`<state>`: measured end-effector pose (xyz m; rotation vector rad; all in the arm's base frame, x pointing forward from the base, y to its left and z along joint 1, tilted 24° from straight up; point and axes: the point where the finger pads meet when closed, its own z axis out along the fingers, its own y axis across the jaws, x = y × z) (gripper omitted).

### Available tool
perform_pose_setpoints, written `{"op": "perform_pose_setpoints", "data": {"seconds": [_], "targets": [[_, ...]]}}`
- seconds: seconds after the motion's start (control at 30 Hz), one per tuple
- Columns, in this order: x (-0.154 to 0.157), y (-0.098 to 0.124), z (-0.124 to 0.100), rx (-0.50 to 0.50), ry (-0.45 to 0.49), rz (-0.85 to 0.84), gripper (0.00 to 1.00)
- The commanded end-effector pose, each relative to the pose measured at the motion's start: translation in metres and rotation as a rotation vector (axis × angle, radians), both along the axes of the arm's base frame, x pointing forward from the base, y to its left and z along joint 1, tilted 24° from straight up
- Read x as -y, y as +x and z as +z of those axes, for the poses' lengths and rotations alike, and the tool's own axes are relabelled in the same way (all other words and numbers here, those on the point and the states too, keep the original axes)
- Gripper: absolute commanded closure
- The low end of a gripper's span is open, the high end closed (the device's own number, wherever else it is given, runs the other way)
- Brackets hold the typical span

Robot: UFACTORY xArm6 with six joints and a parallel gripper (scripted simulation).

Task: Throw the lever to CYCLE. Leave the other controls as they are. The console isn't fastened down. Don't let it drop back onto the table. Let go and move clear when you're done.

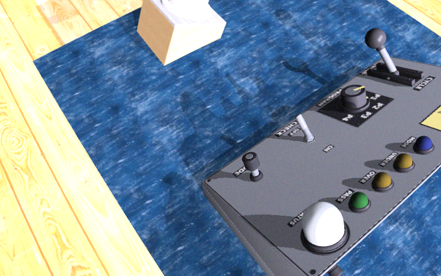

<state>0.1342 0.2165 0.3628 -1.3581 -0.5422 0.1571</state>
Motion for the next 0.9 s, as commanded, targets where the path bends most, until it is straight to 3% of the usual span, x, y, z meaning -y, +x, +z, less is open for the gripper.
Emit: {"op": "perform_pose_setpoints", "data": {"seconds": [0.0, 0.63, 0.73, 0.83, 0.87], "targets": [[0.000, 0.000, 0.001, 0.002, 0.000, 0.000, 0.00], [0.002, 0.002, -0.001, 0.008, -0.014, -0.012, 0.00], [0.013, 0.013, -0.012, 0.040, -0.095, -0.080, 0.00], [0.043, 0.042, -0.039, 0.100, -0.255, -0.216, 0.00], [0.043, 0.042, -0.039, 0.111, -0.282, -0.238, 0.00]]}}
